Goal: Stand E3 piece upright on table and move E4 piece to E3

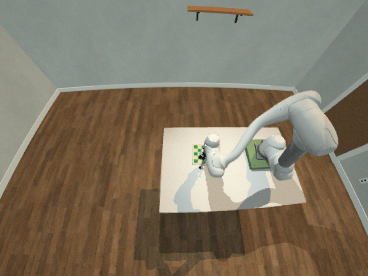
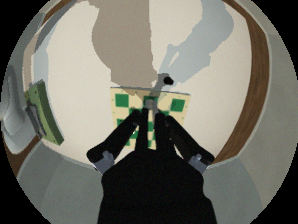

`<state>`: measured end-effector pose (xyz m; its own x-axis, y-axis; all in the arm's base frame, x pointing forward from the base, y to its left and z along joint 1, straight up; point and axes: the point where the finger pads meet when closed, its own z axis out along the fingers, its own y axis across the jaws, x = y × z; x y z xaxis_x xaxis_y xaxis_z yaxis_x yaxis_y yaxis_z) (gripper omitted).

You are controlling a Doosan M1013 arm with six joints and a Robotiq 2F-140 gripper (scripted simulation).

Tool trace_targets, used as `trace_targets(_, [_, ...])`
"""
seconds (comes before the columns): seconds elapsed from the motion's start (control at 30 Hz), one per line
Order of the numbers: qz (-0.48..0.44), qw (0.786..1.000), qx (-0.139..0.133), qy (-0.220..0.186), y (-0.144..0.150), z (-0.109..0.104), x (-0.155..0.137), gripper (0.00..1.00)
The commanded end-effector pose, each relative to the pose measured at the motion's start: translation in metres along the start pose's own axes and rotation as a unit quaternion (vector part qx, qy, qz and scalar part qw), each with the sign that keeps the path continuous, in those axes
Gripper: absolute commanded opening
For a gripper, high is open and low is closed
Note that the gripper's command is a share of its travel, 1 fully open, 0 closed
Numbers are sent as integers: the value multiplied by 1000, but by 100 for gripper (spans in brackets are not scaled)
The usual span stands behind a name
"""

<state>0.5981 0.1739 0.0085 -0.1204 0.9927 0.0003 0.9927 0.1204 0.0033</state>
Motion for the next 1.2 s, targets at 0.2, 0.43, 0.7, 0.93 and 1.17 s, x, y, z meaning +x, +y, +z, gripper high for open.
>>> trace_targets(0.2, [0, 1000, 0, 0, 0, 0, 0, 18])
trace_targets(0.43, [0, 1000, 0, 0, 0, 0, 0, 22])
trace_targets(0.7, [0, 1000, 0, 0, 0, 0, 0, 22])
trace_targets(0.93, [0, 1000, 0, 0, 0, -14, 0, 22])
trace_targets(1.17, [0, 1000, 0, 0, 0, -37, 0, 22])
